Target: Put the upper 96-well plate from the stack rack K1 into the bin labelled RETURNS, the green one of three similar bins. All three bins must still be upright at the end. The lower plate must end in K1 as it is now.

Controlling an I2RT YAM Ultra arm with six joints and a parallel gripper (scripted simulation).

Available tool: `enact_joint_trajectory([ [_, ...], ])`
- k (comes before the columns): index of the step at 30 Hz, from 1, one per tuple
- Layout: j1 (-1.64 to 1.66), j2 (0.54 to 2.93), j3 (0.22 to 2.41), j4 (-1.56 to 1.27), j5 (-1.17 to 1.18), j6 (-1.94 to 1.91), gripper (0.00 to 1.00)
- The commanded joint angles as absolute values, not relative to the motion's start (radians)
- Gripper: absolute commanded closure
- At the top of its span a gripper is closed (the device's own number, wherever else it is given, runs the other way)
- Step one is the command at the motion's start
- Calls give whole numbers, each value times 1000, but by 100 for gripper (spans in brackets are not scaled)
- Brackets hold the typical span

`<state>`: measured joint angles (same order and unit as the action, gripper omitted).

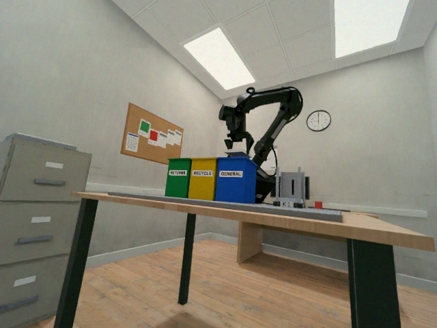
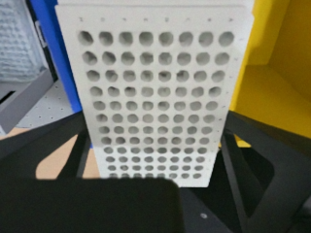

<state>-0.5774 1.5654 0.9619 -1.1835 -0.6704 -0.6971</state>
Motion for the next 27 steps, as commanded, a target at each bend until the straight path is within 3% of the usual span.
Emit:
enact_joint_trajectory([
  [1, -626, 1599, 1018, -1160, -658, -753, 100],
  [27, -761, 1870, 1147, -1143, -635, -918, 100],
])
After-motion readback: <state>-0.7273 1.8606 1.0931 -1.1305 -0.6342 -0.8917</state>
